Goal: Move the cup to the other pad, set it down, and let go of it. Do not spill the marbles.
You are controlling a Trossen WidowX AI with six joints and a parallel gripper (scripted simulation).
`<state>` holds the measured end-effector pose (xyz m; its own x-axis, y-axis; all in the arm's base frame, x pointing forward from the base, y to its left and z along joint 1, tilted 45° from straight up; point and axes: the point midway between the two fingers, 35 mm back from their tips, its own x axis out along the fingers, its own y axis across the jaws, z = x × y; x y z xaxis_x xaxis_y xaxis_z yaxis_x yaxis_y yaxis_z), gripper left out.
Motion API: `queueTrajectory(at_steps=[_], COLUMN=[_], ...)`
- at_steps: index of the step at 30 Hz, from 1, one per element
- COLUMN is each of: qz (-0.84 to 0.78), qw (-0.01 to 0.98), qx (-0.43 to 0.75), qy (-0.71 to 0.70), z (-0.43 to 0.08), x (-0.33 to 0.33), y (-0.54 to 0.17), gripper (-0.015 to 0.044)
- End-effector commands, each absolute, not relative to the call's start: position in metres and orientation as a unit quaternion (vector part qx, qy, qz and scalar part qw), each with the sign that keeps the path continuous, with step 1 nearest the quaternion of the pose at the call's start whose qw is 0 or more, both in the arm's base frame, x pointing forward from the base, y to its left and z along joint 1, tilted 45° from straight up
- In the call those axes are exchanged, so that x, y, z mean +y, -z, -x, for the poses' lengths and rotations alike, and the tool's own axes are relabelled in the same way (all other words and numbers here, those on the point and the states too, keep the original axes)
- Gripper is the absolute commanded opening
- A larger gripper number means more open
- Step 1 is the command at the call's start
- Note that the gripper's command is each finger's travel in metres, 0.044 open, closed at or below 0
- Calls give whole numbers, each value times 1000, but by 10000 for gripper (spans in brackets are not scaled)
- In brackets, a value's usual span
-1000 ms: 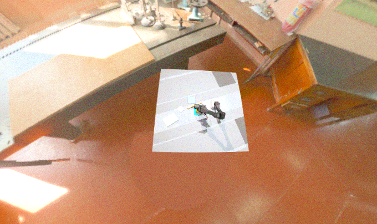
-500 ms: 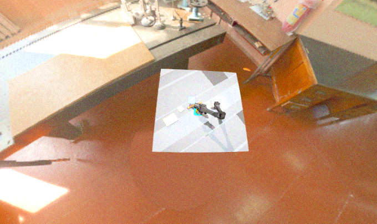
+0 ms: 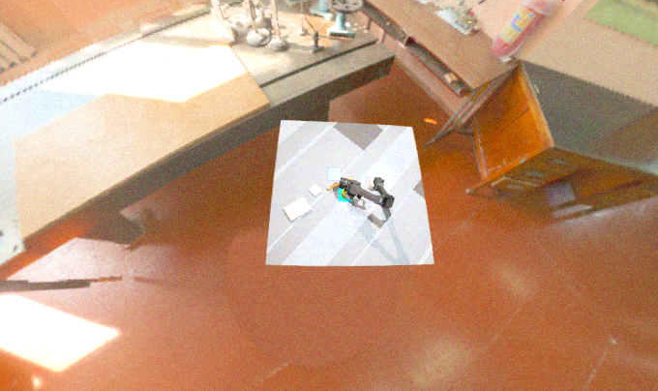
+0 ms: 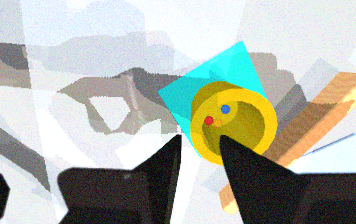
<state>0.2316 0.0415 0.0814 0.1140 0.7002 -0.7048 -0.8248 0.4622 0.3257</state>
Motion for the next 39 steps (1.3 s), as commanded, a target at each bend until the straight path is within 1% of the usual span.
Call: queueTrajectory(at_steps=[1,7,18,34,39], qz=[78,77,73,77,73], qw=[743,743,743,743,744], qx=[423,423,424,424,423], qy=[-512,-513,-513,-512,-511], z=[-232,-229,-229,-223,-222], x=[38,34,34,-6,-6], y=[-85,-90,-89,-128,-129], gripper=[146,146,435,440,440])
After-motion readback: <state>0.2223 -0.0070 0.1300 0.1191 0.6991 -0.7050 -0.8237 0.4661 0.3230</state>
